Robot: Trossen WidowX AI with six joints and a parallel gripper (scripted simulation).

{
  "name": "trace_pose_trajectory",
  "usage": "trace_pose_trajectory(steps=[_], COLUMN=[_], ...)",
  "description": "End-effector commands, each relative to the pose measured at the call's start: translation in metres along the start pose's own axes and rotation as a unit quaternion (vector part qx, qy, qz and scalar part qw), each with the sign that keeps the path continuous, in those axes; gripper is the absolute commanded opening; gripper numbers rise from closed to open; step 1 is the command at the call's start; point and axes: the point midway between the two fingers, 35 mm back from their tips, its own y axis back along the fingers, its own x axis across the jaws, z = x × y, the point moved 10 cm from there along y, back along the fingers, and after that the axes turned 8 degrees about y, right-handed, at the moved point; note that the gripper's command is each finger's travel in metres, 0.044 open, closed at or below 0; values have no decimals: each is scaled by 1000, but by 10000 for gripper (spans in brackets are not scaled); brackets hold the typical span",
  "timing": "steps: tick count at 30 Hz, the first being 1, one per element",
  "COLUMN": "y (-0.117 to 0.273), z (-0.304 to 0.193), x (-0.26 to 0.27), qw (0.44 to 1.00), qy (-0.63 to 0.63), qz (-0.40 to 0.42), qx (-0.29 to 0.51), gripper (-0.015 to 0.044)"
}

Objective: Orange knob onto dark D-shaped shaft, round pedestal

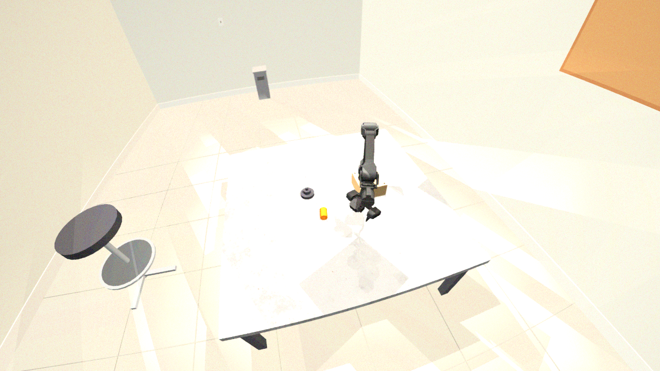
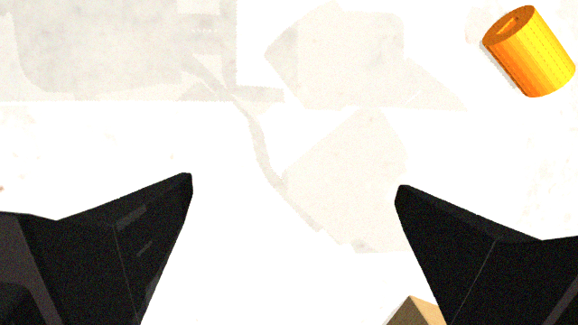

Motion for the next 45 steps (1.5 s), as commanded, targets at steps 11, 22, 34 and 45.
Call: trace_pose_trajectory(steps=[11,22,34,45], y=[-30,-42,-45,-69], z=[78,97,100,96], x=[-103,-164,-178,-177], qw=[953,889,873,873], qy=[288,438,468,468], qz=[-25,4,13,13], qx=[87,132,140,140], gripper=[440,440,440,440])
